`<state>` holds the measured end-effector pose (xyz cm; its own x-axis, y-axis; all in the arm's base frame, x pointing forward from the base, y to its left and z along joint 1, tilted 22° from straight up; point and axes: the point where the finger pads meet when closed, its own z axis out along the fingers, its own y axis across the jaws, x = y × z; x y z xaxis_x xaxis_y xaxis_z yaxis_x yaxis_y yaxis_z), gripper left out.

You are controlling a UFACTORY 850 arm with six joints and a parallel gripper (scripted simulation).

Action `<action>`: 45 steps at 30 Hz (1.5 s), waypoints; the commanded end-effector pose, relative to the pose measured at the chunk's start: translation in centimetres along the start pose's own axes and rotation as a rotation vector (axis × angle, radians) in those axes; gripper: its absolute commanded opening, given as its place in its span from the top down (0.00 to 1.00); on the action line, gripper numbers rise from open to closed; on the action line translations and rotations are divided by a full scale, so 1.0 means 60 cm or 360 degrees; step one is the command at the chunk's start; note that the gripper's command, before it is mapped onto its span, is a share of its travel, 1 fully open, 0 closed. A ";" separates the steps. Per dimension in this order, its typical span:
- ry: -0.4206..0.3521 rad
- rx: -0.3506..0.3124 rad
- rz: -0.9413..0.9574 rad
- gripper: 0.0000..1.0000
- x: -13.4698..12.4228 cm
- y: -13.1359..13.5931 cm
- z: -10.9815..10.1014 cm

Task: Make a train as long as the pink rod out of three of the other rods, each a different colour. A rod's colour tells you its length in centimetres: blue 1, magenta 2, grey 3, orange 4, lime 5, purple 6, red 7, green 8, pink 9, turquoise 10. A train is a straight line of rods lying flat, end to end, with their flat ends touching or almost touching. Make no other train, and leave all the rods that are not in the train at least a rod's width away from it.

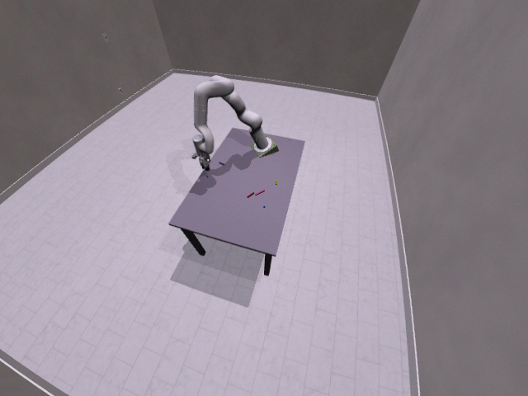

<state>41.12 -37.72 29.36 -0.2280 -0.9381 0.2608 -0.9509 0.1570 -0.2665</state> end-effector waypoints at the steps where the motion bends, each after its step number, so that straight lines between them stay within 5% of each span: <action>1: 0.0001 0.0001 0.0000 0.96 0.001 -0.002 0.019; 20: 0.0001 0.0001 0.0000 0.96 0.003 -0.004 0.126; 45: 0.0001 0.0001 0.0000 0.96 0.003 -0.004 0.133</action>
<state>42.96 -40.37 22.00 -0.2279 -0.9382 0.2605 -0.9511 0.1572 -0.2660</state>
